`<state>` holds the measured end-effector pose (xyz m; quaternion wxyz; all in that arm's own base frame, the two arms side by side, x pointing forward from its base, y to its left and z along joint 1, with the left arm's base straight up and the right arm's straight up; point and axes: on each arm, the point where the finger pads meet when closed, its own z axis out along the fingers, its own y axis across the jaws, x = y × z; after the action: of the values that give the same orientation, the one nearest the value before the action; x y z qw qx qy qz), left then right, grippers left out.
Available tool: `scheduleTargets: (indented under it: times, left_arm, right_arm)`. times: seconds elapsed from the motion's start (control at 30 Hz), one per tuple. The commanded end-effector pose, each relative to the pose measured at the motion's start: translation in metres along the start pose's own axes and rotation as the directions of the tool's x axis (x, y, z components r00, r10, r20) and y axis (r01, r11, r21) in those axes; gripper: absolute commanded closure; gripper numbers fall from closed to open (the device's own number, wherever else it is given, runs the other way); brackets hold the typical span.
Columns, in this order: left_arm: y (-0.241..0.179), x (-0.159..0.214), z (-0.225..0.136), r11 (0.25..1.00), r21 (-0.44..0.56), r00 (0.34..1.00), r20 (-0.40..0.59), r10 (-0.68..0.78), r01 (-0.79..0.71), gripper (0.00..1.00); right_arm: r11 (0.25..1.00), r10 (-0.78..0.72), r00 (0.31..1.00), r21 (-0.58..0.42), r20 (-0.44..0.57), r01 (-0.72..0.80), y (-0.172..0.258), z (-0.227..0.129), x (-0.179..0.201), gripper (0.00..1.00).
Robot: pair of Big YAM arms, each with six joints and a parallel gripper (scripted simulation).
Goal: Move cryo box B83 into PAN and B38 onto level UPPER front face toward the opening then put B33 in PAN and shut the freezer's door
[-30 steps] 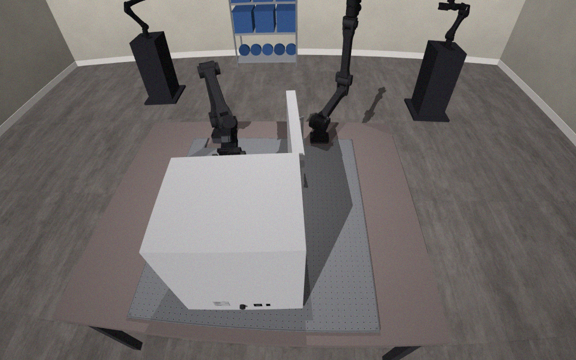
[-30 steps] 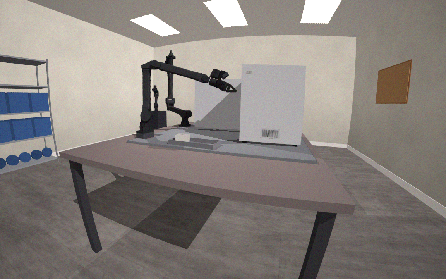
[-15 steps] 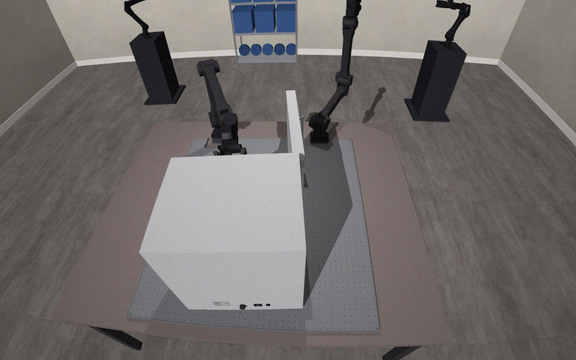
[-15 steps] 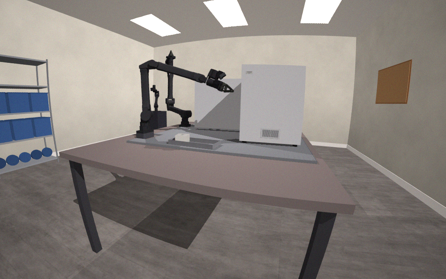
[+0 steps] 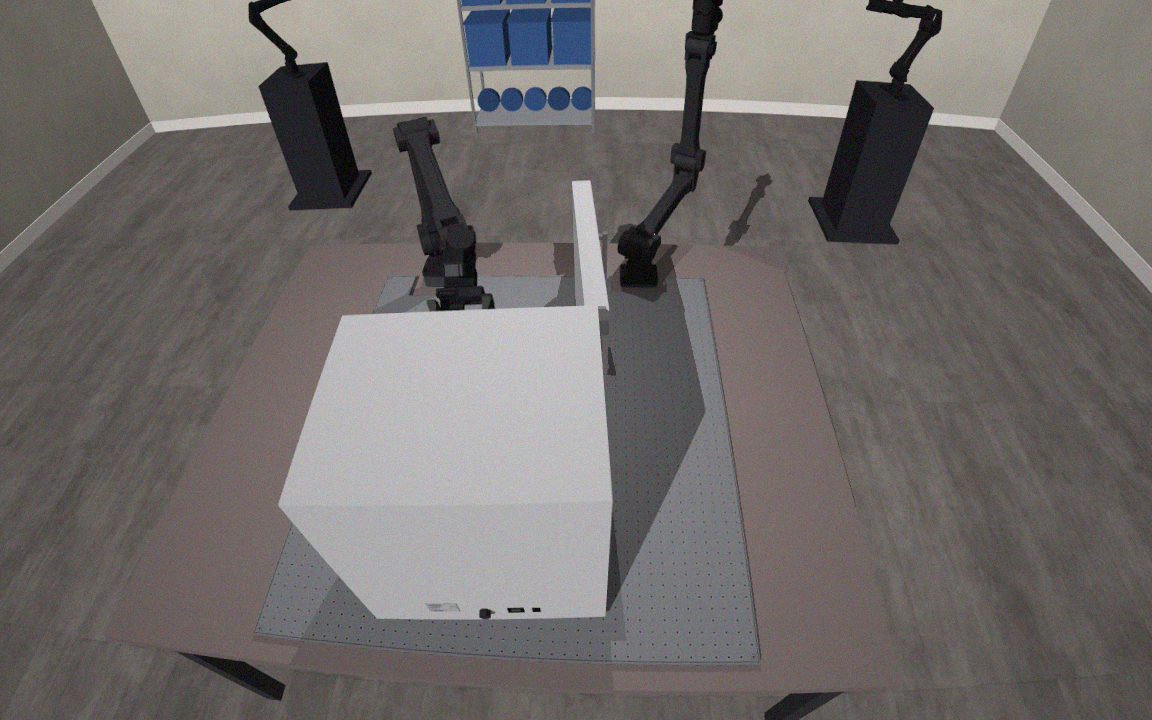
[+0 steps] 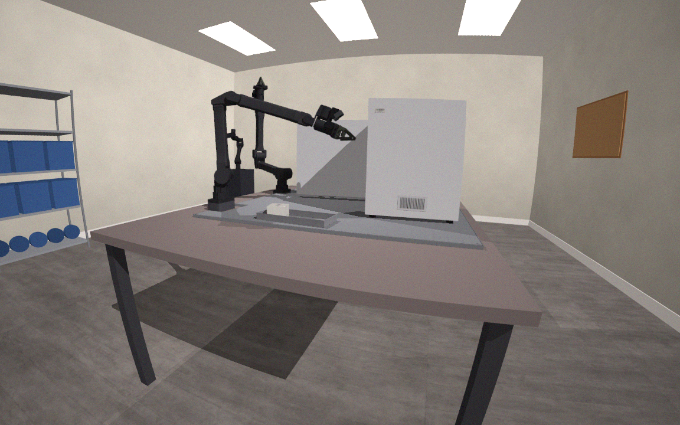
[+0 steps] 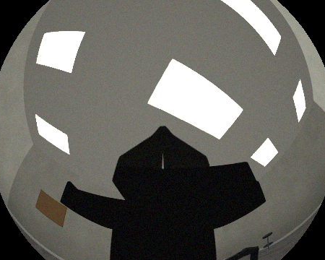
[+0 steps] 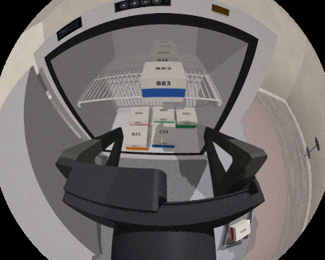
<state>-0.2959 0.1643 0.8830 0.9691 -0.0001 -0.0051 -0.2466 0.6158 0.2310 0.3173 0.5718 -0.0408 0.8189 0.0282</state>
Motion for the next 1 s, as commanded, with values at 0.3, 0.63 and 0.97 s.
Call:
scheduleTargets:
  times: [0.3,0.63,0.97]
  left_arm:
    - [0.001,0.013,0.001,1.0,-0.002,0.999,-0.037,-0.013,0.012,1.0]
    - [0.001,0.013,0.001,1.0,-0.002,0.999,-0.037,-0.013,0.012,1.0]
    - [0.001,0.013,0.001,1.0,-0.002,0.999,-0.037,-0.013,0.012,1.0]
  right_arm:
    - [1.0,0.011,1.0,-0.004,0.014,-0.01,0.006,0.003,0.001,0.0]
    - [1.0,0.011,1.0,-0.004,0.014,-0.01,0.006,0.003,0.001,0.0]
    - [1.0,0.015,0.999,-0.004,0.044,-0.015,0.003,-0.003,-0.023,0.0]
